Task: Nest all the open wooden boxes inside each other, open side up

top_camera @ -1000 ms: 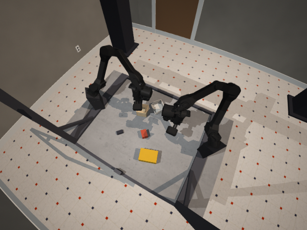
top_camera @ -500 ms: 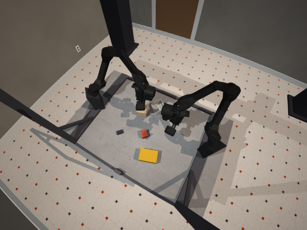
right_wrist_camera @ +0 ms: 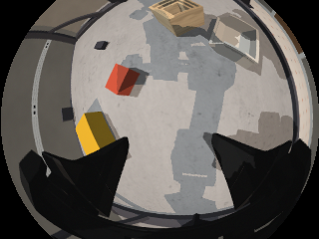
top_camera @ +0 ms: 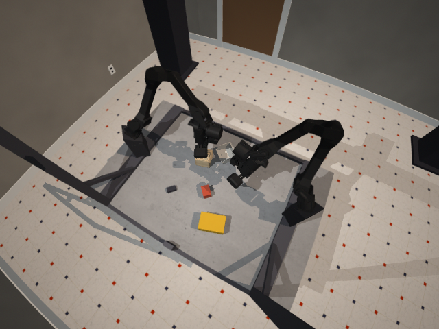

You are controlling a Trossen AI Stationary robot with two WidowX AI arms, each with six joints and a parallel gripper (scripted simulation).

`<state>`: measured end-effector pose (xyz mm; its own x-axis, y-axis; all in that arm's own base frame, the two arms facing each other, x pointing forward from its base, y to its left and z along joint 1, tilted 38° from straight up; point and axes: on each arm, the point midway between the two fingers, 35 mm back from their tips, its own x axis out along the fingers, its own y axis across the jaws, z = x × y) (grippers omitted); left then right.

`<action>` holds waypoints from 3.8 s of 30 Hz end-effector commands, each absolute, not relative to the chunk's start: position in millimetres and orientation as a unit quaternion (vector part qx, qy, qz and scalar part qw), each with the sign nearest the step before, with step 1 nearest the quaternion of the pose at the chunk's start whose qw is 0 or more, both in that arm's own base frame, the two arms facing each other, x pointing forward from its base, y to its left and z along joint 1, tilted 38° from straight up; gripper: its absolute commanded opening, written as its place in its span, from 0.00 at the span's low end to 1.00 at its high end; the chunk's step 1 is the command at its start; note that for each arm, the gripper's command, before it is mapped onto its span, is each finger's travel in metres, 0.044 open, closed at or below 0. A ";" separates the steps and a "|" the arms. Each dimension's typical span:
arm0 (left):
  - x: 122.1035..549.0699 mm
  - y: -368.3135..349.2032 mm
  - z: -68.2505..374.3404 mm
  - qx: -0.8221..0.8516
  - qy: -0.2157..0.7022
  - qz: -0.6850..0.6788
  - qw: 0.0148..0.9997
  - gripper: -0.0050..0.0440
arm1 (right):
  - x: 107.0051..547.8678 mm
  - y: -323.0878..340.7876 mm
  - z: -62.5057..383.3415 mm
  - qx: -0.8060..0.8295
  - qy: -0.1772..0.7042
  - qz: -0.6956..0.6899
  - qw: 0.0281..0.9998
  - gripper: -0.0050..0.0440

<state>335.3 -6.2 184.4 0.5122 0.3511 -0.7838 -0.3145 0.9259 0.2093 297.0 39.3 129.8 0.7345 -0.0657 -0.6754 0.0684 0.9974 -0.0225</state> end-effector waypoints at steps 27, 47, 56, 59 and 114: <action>336.9 -6.6 190.9 0.016 0.448 0.190 0.873 0.38 | 321.3 -49.8 199.6 0.034 0.021 0.080 0.996 0.92; 336.9 -6.6 190.9 0.016 0.448 0.190 0.873 0.38 | 257.6 -71.9 227.3 -0.159 -0.117 0.118 0.973 0.92; 336.9 -6.6 190.9 0.016 0.448 0.190 0.873 0.38 | 230.8 -68.6 225.1 -0.252 -0.133 0.128 0.950 0.92; 336.9 -6.6 190.9 0.016 0.448 0.190 0.873 0.38 | 229.4 -68.3 224.5 -0.257 -0.133 0.129 0.949 0.92; 337.0 -6.2 190.7 -0.555 0.218 0.436 0.674 0.38 | 229.6 -67.9 228.1 -0.262 -0.137 0.128 0.946 0.92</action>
<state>335.8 -6.3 184.3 0.5117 0.3502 -0.7845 -0.8489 0.0656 -0.5245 230.0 -67.7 228.3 0.9291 0.3151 0.1934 -0.1699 0.8284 -0.5338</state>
